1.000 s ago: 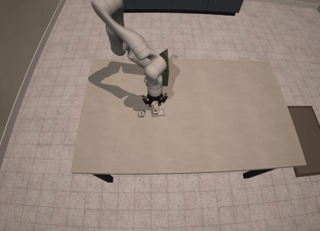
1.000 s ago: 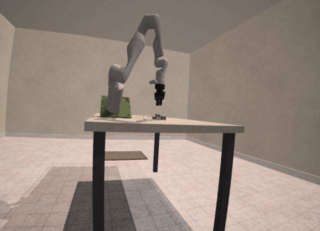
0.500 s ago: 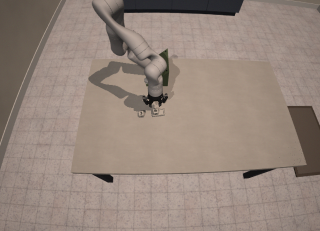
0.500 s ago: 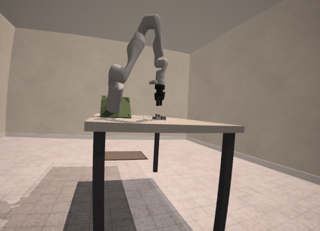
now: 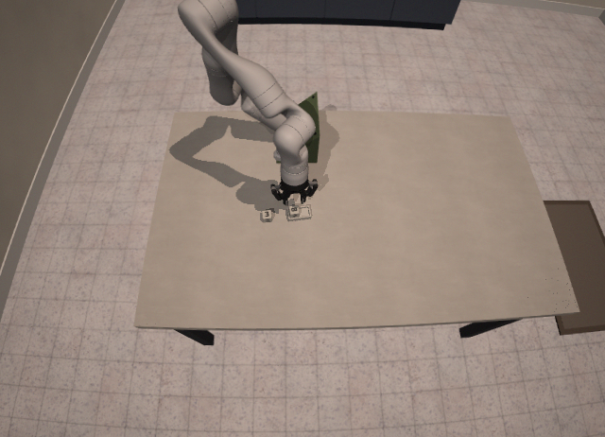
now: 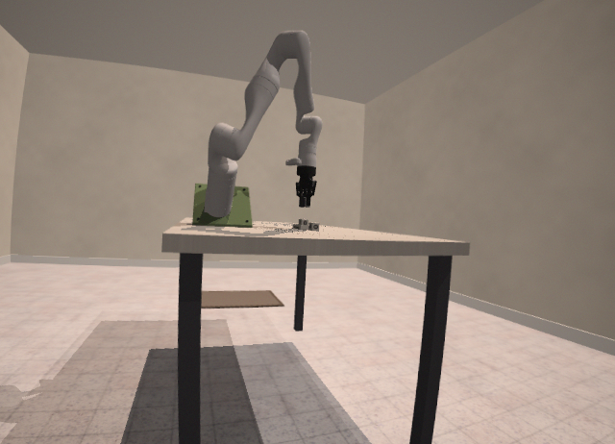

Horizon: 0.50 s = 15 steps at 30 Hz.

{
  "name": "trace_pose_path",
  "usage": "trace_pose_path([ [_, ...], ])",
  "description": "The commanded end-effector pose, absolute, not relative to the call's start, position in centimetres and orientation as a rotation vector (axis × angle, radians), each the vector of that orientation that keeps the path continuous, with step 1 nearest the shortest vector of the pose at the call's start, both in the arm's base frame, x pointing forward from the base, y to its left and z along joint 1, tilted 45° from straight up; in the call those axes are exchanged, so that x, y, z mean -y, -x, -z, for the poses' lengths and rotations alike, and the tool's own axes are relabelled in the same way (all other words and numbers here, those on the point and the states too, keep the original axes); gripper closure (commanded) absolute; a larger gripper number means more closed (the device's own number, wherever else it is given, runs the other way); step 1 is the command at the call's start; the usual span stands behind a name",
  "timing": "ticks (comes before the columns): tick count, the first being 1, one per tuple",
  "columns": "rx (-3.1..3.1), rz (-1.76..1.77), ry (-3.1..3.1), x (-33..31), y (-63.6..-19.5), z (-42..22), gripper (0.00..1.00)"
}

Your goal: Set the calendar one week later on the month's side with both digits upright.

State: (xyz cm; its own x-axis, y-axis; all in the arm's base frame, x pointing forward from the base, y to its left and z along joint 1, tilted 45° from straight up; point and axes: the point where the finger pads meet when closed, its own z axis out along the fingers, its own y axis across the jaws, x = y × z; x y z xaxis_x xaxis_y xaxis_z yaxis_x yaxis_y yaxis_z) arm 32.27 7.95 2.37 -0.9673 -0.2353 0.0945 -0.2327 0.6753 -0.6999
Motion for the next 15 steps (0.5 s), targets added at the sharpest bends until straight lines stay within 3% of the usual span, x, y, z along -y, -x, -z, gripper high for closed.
trace_pose_path([
  [1,-2.87,1.196,0.382,-7.4,-32.4,-1.8,0.54],
  [15,-2.87,1.206,0.377,-6.1,-32.5,-0.7,0.54],
])
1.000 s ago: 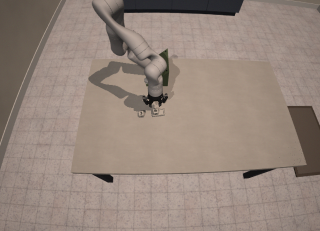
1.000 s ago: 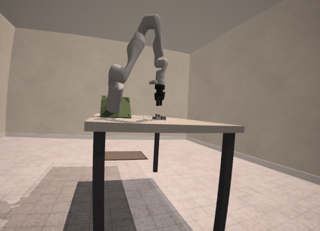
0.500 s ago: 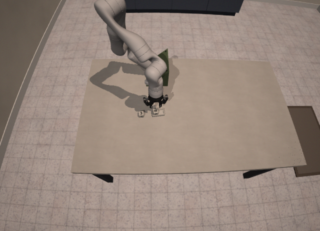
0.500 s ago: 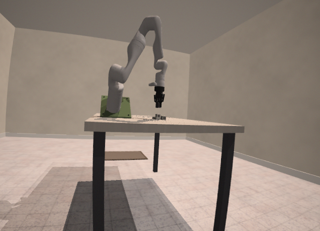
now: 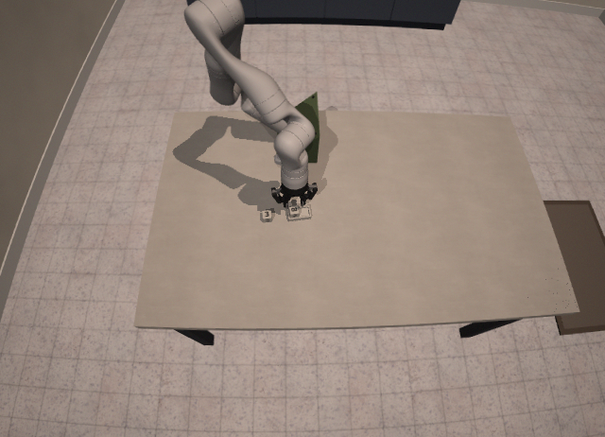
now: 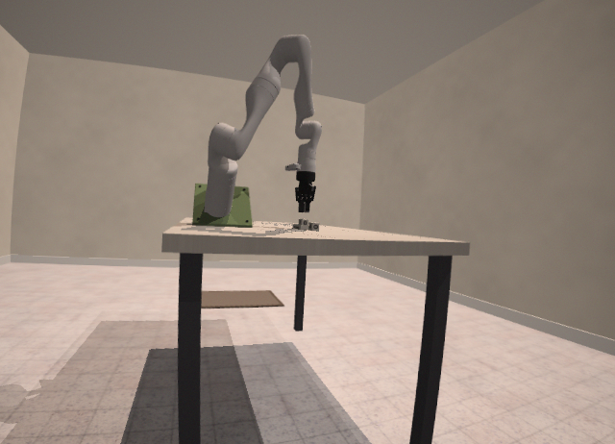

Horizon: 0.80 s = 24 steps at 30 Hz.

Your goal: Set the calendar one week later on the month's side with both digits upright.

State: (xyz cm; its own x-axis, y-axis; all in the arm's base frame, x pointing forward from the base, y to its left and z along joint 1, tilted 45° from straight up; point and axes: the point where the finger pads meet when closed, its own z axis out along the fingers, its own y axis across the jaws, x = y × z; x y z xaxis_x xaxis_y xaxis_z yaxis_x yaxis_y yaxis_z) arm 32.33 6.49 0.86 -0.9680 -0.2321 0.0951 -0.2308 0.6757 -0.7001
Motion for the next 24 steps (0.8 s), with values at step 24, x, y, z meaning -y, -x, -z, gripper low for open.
trace_pose_path([
  [24,-2.87,1.206,0.377,-5.31,-32.58,0.04,0.54],
])
